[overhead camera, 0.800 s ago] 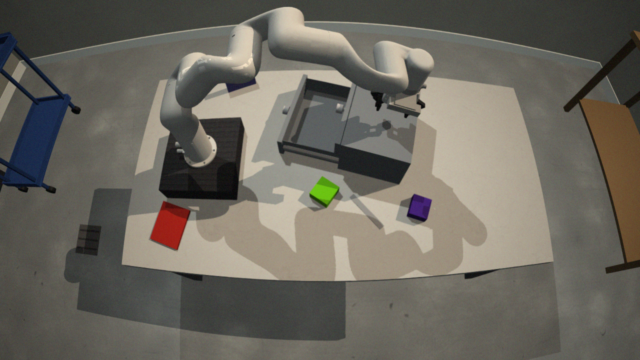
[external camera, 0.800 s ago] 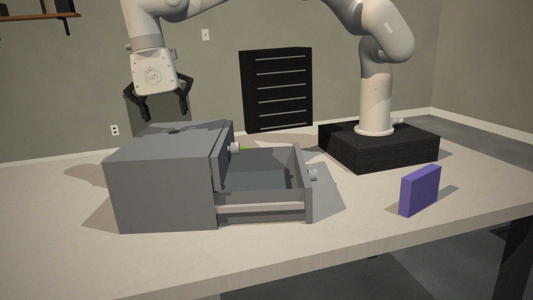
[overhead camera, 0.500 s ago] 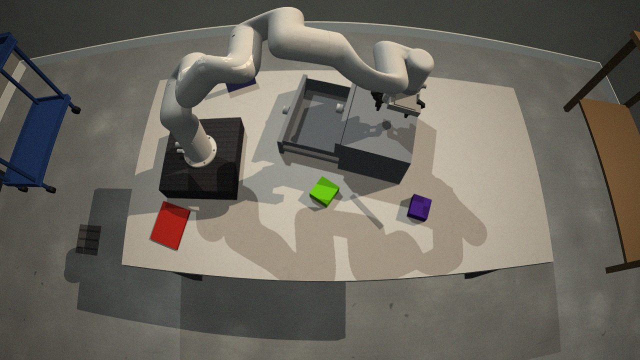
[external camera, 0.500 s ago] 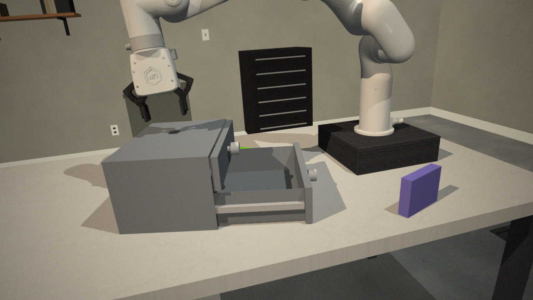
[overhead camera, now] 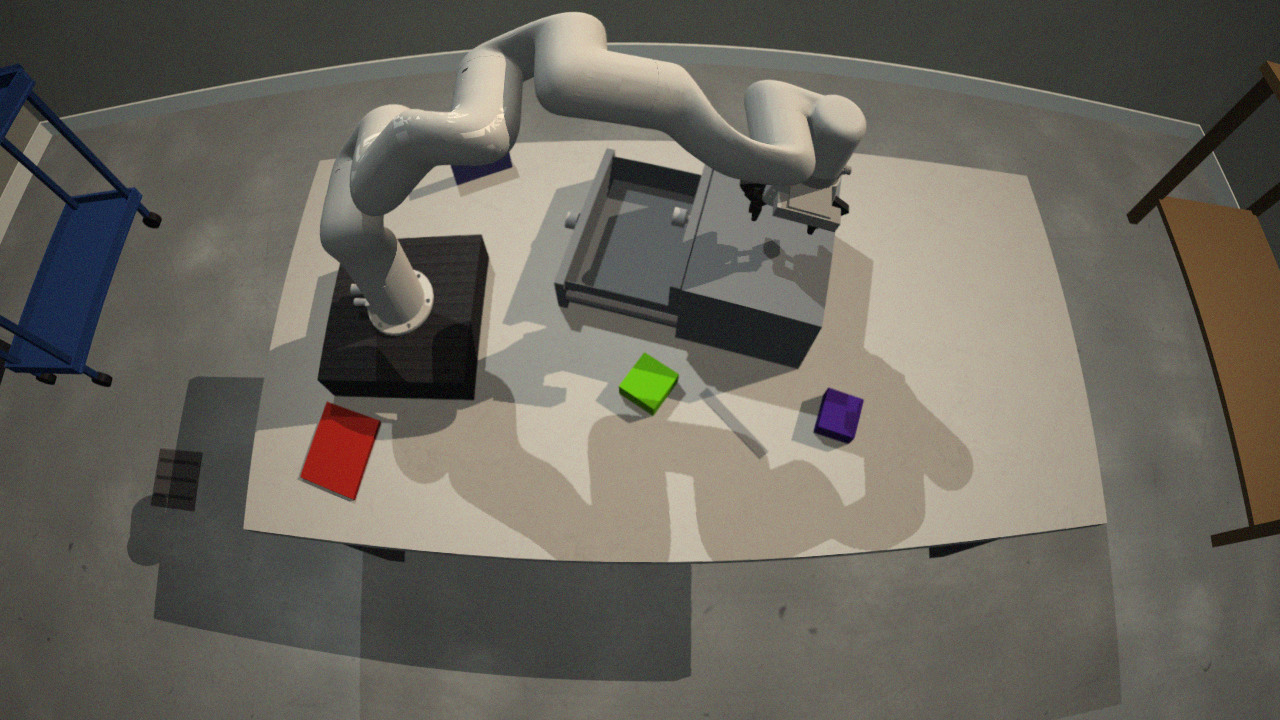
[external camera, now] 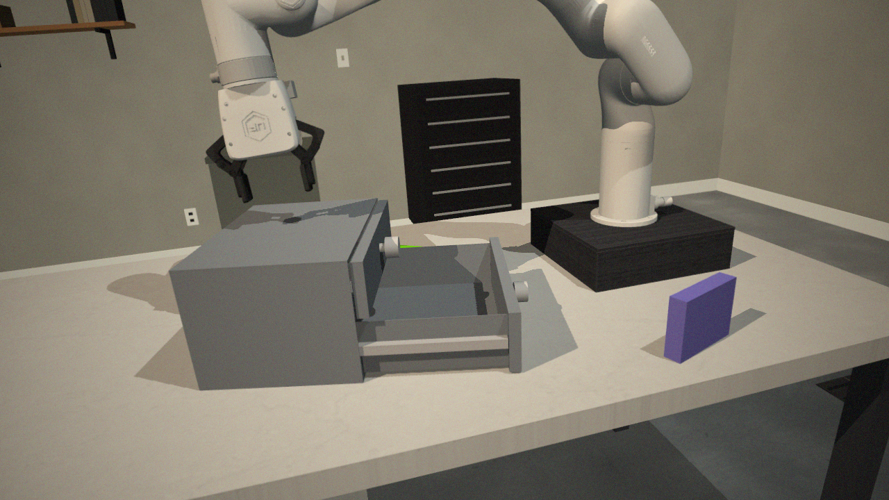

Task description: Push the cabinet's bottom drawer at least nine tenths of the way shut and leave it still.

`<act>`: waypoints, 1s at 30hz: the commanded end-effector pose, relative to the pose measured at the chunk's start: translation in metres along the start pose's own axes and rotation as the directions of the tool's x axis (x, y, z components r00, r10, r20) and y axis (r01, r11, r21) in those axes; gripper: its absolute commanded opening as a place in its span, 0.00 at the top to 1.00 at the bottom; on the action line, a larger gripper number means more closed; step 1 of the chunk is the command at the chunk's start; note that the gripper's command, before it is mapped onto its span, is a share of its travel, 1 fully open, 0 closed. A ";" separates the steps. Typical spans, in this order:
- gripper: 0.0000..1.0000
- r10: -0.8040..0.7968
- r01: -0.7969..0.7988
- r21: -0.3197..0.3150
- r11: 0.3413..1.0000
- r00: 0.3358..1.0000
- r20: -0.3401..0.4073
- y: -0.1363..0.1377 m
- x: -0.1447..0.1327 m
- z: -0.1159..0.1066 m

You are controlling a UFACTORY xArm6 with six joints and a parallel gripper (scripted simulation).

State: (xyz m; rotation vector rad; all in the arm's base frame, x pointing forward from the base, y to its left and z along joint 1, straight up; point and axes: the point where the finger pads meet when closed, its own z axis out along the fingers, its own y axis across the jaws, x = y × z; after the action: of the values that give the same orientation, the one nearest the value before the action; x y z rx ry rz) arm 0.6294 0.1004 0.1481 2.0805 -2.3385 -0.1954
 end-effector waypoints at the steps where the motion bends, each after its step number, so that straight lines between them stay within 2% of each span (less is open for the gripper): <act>1: 0.00 -0.090 0.090 0.020 0.996 0.996 -0.023 0.017 -0.015 -0.009; 5: 0.00 -0.215 0.218 0.034 0.975 0.975 -0.058 0.045 -0.033 -0.016; 7: 0.00 -0.215 0.218 0.034 0.975 0.975 -0.058 0.045 -0.033 -0.016; 8: 0.00 -0.268 0.271 0.038 0.962 0.961 -0.074 0.058 -0.039 -0.018; 10: 0.00 -0.268 0.271 0.038 0.962 0.961 -0.074 0.058 -0.039 -0.018; 11: 0.00 -0.324 0.328 0.042 0.944 0.942 -0.090 0.072 -0.046 -0.020; 13: 0.00 -0.324 0.328 0.042 0.944 0.942 -0.090 0.072 -0.046 -0.020; 14: 0.00 -0.383 0.389 0.044 0.920 0.917 -0.108 0.088 -0.052 -0.021; 17: 0.00 -0.383 0.389 0.044 0.920 0.917 -0.108 0.088 -0.052 -0.021; 18: 0.00 -0.444 0.452 0.045 0.891 0.887 -0.127 0.105 -0.057 -0.022; 20: 0.00 -0.444 0.452 0.045 0.891 0.887 -0.127 0.105 -0.057 -0.022; 21: 0.00 -0.505 0.516 0.044 0.855 0.850 -0.146 0.123 -0.062 -0.022; 23: 0.00 -0.505 0.516 0.044 0.855 0.850 -0.146 0.123 -0.062 -0.022; 24: 0.00 -0.566 0.579 0.042 0.814 0.808 -0.165 0.142 -0.066 -0.021; 27: 0.00 -0.566 0.579 0.042 0.814 0.808 -0.165 0.142 -0.066 -0.021; 28: 0.00 -0.625 0.640 0.038 0.767 0.759 -0.183 0.162 -0.069 -0.019; 30: 0.00 -0.625 0.640 0.038 0.767 0.759 -0.183 0.162 -0.069 -0.019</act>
State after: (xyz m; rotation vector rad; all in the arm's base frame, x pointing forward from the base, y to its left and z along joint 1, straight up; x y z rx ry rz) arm 0.5031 0.1772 0.1826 2.6453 -1.6065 0.0217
